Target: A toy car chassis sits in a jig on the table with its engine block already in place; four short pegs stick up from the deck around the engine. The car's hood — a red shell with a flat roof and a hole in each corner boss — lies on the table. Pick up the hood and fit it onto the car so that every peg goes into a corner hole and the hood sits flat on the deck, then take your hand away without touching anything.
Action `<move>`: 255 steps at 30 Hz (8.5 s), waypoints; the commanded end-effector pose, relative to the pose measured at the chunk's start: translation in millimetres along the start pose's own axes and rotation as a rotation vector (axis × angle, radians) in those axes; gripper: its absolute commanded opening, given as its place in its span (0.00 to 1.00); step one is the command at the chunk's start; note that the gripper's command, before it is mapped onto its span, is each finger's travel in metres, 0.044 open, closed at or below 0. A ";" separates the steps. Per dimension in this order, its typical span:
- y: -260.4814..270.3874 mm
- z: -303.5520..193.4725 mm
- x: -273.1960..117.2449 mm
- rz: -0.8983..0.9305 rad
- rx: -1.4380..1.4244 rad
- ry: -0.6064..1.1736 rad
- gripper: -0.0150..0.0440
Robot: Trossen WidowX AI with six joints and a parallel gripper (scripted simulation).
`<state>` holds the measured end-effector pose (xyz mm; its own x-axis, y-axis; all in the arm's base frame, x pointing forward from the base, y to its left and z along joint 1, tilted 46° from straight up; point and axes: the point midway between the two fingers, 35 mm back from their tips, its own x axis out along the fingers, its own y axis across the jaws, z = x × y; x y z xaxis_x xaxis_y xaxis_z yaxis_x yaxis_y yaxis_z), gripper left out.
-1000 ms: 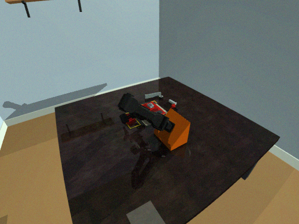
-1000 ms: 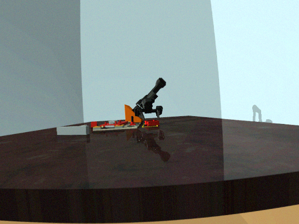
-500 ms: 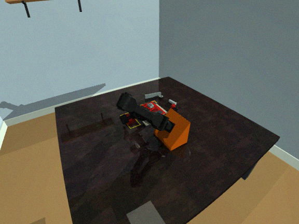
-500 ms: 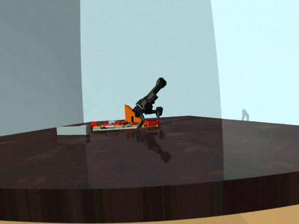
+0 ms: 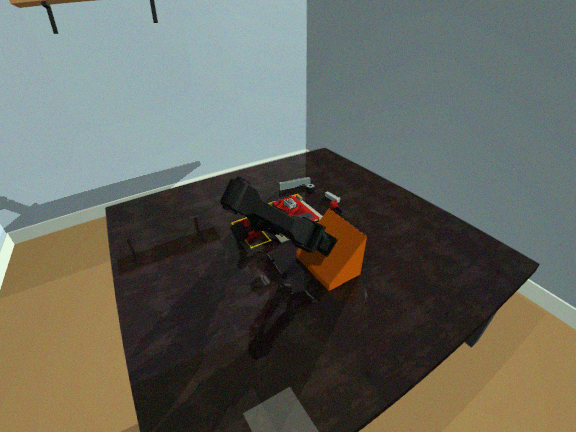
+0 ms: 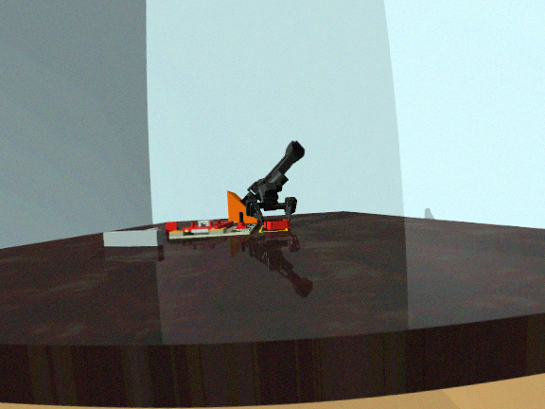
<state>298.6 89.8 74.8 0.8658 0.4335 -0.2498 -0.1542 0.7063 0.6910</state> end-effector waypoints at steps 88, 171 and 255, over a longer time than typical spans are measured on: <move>-0.9 53.3 -36.5 -0.002 -0.043 -0.001 0.25; -2.3 44.0 -33.1 -0.002 -1.903 0.002 0.25; -24.6 48.3 -108.3 0.096 -2.995 0.083 1.00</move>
<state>231.7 -1.2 118.6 0.8389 0.4354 -0.3265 0.0392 -0.6467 -0.7617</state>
